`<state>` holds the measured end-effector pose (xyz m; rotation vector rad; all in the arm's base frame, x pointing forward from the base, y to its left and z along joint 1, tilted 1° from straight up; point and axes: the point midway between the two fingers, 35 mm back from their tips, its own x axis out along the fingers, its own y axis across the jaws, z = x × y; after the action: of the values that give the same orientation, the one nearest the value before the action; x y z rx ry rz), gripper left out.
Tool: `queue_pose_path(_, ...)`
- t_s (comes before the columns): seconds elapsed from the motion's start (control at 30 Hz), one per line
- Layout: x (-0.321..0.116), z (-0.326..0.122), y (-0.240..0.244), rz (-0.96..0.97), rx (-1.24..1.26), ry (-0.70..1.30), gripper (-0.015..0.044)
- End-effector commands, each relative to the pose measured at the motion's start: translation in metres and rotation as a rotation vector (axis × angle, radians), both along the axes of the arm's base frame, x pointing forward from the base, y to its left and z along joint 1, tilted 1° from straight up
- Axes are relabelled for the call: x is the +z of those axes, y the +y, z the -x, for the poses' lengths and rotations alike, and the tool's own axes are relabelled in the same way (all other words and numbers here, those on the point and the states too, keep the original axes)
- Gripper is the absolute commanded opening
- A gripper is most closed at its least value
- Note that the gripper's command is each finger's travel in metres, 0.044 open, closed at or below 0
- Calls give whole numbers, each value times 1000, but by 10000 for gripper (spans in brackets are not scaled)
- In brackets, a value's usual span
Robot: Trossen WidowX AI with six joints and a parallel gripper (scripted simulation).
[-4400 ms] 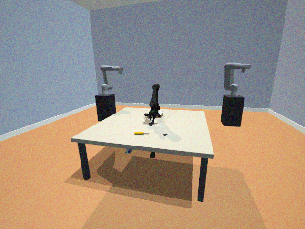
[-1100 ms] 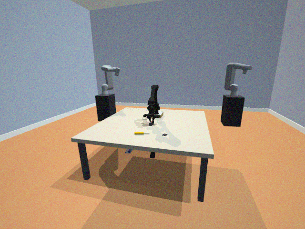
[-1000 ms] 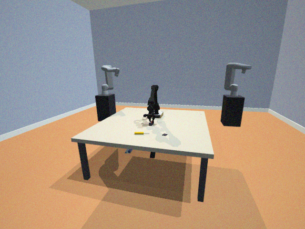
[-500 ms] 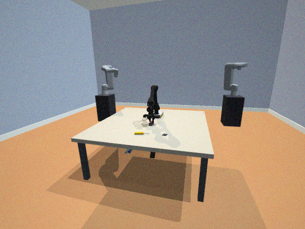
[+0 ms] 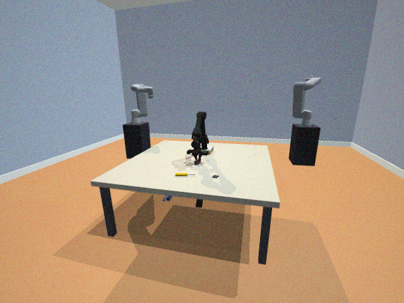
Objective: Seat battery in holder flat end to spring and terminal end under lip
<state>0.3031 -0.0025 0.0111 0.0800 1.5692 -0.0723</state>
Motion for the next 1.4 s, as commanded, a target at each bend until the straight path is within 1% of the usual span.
queue_pose_path(0.0, -3, 4, 1, -2, 3, 25, 74)
queue_pose_path(0.5, -4, 4, 1, -2, 3, 24, 74)
queue_pose_path(1.1, -2, -12, -1, 0, 3, 10, 74)
queue_pose_path(1.37, -2, -12, -1, 0, 3, 10, 74)
